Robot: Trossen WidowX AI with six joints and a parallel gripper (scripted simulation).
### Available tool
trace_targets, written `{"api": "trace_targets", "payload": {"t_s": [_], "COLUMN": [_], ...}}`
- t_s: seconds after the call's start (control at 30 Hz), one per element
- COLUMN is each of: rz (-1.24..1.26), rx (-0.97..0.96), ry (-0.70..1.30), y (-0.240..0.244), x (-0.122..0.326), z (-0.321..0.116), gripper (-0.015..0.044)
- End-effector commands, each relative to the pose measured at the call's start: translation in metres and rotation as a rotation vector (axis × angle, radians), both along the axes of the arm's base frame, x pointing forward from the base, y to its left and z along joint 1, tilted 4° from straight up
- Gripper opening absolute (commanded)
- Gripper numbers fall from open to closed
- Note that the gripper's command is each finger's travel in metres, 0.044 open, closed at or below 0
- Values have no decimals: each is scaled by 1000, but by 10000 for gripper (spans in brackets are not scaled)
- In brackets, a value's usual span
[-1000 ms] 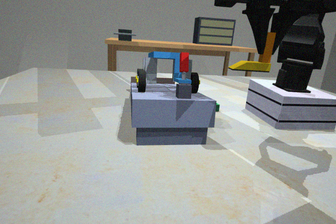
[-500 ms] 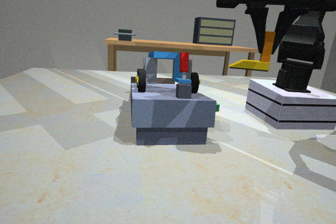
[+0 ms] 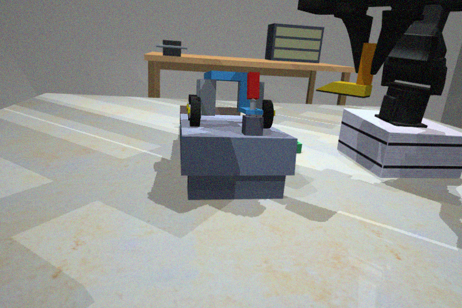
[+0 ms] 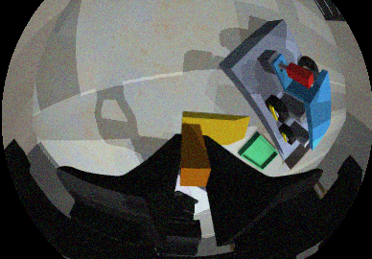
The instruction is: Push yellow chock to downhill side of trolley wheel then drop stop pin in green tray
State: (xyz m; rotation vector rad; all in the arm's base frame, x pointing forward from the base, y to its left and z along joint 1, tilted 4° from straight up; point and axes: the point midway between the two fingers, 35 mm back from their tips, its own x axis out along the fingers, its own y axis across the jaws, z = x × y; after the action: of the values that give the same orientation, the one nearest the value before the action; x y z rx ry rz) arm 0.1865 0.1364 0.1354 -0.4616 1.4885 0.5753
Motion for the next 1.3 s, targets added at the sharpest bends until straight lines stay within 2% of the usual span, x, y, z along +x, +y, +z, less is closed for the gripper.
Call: {"api": "trace_targets", "payload": {"t_s": [0.0, 1.27], "rz": [-119, -1400], "rx": [1, -9], "ry": [14, 109], "y": [0, 0], "x": [-1, -1], "z": [0, 0], "gripper": [0, 0]}}
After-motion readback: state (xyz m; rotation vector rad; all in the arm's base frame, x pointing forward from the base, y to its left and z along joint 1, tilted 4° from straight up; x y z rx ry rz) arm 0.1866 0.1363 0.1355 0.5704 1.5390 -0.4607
